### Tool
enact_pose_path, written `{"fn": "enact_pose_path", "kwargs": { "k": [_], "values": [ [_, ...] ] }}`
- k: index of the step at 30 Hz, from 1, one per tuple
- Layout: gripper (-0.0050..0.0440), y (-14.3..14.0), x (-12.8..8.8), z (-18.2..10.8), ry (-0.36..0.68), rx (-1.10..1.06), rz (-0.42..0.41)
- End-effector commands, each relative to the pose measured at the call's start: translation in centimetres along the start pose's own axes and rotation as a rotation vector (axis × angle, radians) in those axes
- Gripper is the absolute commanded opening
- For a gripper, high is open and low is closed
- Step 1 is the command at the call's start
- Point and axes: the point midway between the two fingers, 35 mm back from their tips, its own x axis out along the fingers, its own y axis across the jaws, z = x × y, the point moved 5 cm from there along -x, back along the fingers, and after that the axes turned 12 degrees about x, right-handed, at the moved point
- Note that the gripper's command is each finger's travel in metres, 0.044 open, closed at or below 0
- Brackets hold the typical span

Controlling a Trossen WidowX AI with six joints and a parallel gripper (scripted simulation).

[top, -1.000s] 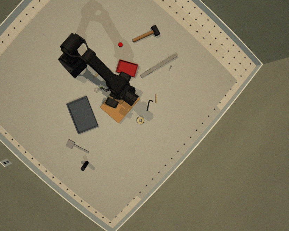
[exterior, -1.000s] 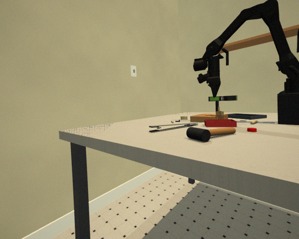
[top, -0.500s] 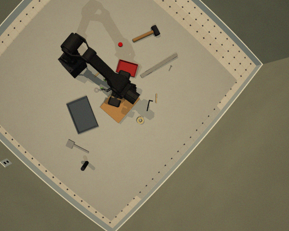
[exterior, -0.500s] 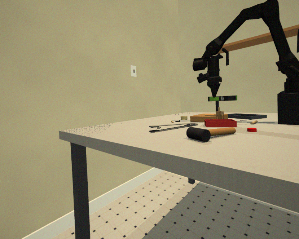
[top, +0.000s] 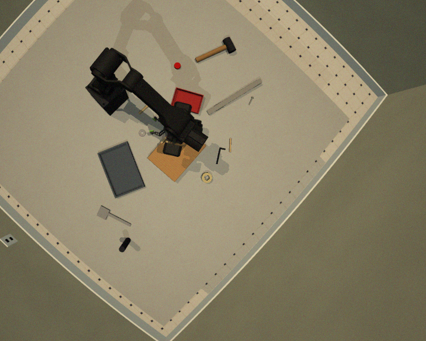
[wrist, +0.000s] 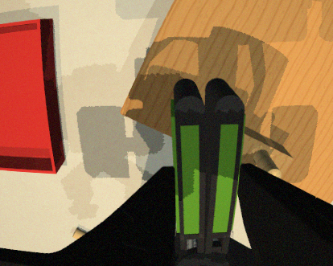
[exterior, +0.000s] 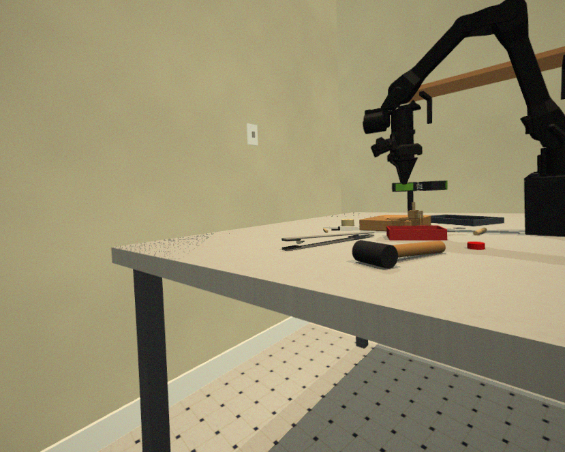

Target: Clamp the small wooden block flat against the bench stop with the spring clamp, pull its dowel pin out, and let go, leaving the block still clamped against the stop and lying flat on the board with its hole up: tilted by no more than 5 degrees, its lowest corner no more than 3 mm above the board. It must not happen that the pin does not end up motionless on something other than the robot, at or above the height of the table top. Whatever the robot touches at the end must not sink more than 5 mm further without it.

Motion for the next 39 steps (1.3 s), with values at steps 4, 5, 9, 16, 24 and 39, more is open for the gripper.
{"fn": "enact_pose_path", "kwargs": {
  "k": [4, 5, 9, 16, 24, 39],
  "values": [
    [0.0000, 0.5, -0.2, 0.2, -0.006, -0.052, 0.003],
    [0.0000, 0.5, -0.2, 0.2, -0.006, -0.052, 0.003],
    [0.0000, 0.7, -0.2, 0.3, -0.006, -0.086, 0.004],
    [0.0000, 1.1, -0.2, 0.3, -0.007, -0.144, 0.004],
    [0.0000, 1.5, -0.2, 0.4, -0.007, -0.194, 0.004],
    [0.0000, 2.3, -0.2, 0.5, -0.008, -0.302, 0.005]
  ]
}}
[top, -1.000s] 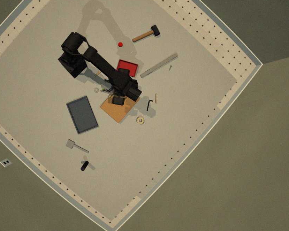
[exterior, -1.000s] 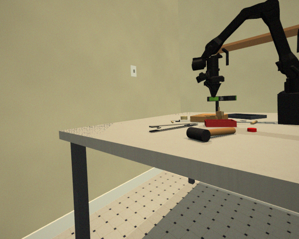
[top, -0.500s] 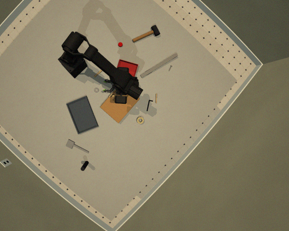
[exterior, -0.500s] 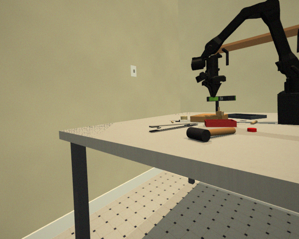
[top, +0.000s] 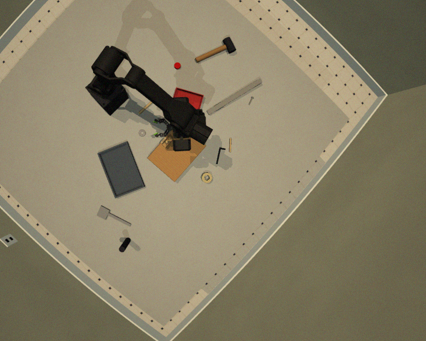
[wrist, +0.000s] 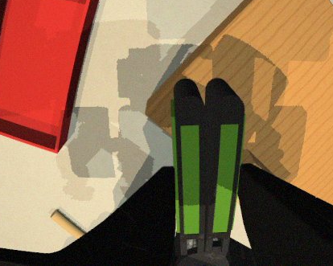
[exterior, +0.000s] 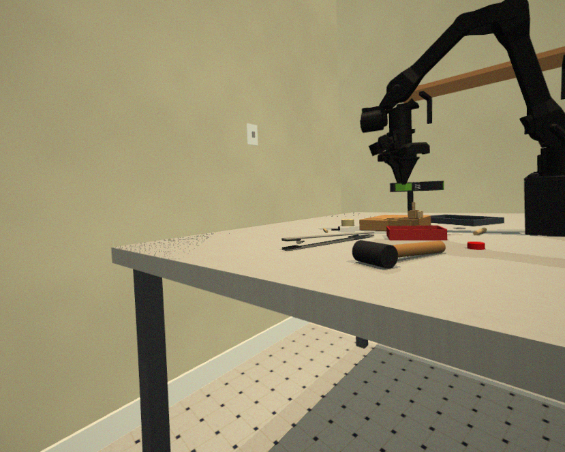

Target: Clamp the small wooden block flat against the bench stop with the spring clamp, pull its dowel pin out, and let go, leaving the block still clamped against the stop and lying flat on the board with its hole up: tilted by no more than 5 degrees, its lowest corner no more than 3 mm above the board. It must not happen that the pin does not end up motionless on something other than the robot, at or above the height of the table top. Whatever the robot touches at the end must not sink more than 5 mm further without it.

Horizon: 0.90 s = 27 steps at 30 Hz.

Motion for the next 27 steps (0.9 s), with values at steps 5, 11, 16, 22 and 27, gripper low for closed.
{"fn": "enact_pose_path", "kwargs": {
  "k": [5, 11, 16, 22, 27],
  "values": [
    [0.0000, 0.4, -0.2, 0.3, -0.007, -0.058, 0.002],
    [0.0000, 0.8, -0.2, 0.5, -0.007, -0.108, 0.002],
    [0.0000, 1.0, -0.2, 0.6, -0.008, -0.141, 0.002],
    [0.0000, 1.3, -0.2, 0.7, -0.008, -0.183, 0.003],
    [0.0000, 1.6, -0.2, 0.8, -0.008, -0.224, 0.003]
  ]
}}
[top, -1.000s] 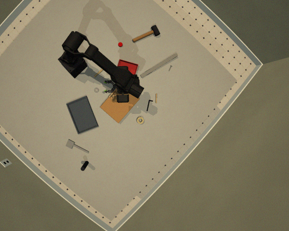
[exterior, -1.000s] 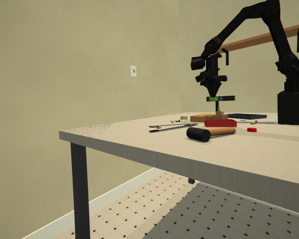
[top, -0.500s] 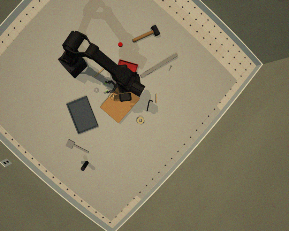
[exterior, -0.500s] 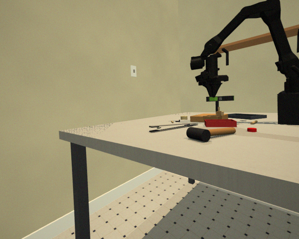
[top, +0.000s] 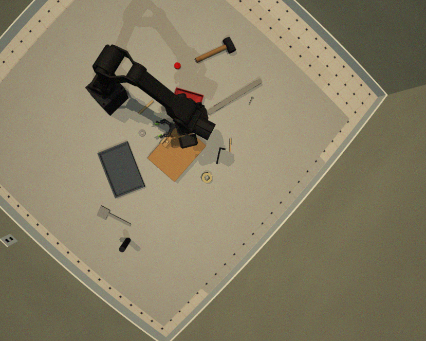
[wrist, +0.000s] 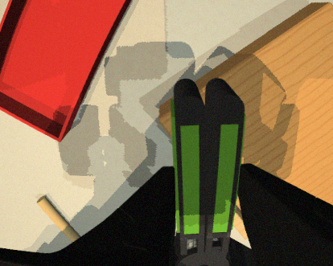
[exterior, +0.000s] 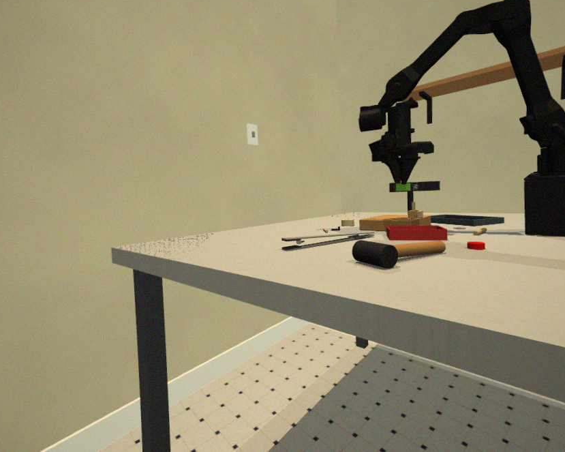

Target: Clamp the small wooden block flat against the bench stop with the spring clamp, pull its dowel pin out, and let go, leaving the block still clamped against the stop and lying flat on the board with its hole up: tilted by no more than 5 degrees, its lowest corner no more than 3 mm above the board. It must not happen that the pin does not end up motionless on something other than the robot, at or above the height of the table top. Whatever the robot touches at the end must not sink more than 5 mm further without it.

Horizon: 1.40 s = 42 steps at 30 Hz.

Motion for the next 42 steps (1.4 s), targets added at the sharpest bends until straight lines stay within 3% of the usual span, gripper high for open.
{"fn": "enact_pose_path", "kwargs": {
  "k": [1, 42],
  "values": [
    [0.0000, 0.3, -0.2, 0.3, -0.007, -0.036, 0.001],
    [0.0000, 2.1, -0.2, 1.4, -0.010, -0.327, 0.003]
  ]
}}
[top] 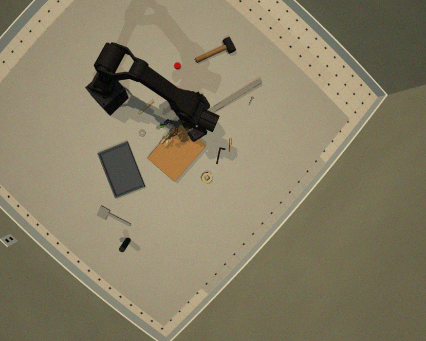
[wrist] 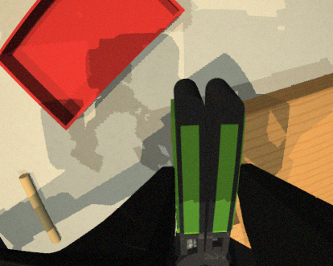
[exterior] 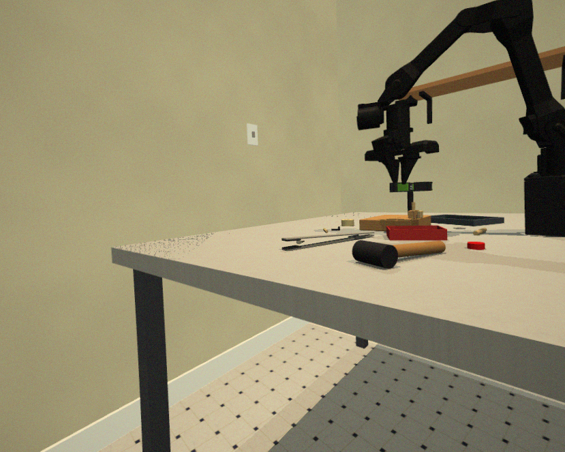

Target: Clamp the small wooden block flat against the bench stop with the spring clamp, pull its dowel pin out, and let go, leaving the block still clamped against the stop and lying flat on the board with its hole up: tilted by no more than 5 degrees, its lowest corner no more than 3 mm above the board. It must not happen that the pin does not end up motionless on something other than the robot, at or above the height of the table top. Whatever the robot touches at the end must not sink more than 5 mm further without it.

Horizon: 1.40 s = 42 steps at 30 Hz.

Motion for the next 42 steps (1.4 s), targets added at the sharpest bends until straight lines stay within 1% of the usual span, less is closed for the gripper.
{"fn": "enact_pose_path", "kwargs": {
  "k": [1, 26, 42],
  "values": [
    [0.0000, 0.1, -0.2, 0.3, -0.007, -0.027, -0.001],
    [0.0000, 1.1, -0.2, 1.3, -0.009, -0.211, 0.000],
    [0.0000, 1.1, 1.4, 1.5, -0.009, -0.227, 0.000]
  ]
}}
